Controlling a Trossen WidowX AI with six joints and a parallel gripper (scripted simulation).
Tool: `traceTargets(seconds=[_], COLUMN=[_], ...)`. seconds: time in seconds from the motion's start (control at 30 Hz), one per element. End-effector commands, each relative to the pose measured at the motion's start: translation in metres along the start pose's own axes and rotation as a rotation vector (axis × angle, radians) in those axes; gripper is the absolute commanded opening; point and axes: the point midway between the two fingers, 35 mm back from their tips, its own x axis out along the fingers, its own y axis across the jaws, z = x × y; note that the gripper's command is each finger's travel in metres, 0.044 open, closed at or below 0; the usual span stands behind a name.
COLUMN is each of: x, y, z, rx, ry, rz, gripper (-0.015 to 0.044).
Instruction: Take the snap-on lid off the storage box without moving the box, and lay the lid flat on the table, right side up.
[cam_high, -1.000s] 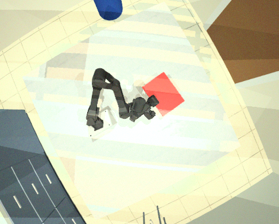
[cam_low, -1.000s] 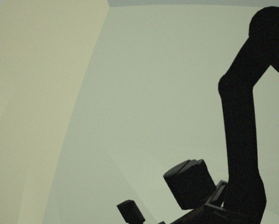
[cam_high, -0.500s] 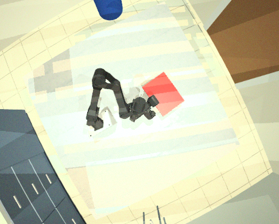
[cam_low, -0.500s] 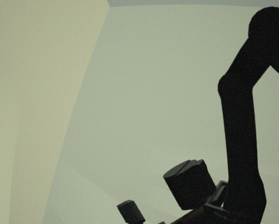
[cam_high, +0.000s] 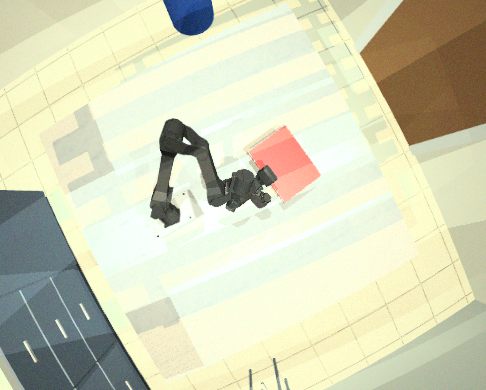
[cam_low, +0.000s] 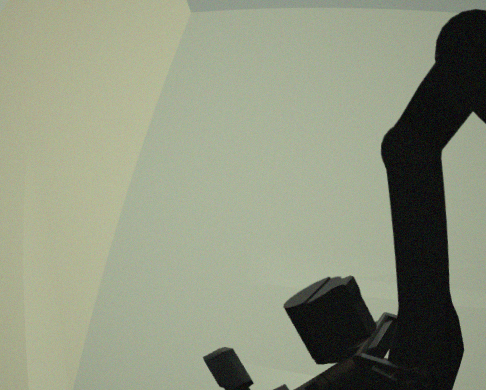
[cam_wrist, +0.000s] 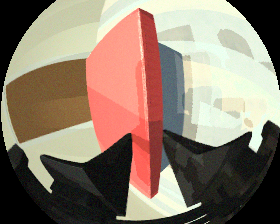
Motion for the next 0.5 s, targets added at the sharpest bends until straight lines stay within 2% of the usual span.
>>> traceTargets(seconds=[0.0, 0.47], x=[-0.0019, -0.0044], y=[0.0026, 0.0042], z=[0.0001, -0.0001], rx=[-0.003, -0.003], ry=[0.001, 0.001], rz=[0.004, 0.004], gripper=[0.0000, 0.0000])
